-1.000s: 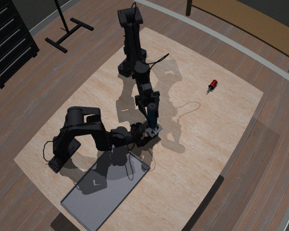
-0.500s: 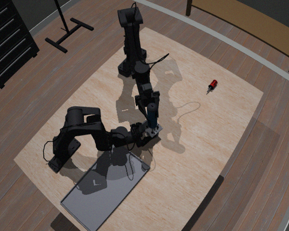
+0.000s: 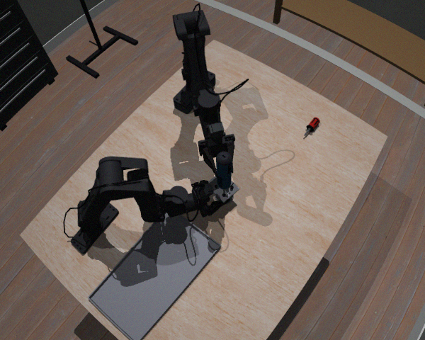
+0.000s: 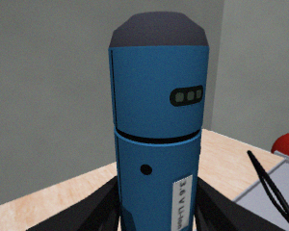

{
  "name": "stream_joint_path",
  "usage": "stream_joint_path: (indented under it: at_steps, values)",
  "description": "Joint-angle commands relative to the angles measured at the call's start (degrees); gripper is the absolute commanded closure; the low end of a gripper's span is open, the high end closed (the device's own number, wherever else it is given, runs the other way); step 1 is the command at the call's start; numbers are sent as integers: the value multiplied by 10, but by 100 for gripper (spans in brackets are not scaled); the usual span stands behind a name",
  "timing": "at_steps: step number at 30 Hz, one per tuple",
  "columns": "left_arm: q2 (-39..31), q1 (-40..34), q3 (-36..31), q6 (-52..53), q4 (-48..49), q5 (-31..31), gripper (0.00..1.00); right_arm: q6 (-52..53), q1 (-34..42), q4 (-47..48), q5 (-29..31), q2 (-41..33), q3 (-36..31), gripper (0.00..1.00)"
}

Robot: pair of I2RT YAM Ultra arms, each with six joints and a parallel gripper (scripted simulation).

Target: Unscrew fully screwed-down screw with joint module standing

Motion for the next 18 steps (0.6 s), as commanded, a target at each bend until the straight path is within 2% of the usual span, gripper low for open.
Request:
stream_joint_path:
  at_steps: [1,18]
  values:
    - [-4,-8,22,1,36,5,58,2,1,-6,3,-3,4,41]
    - [-5,-8,20,1,45,3,58,2,1,-6,3,-3,4,41]
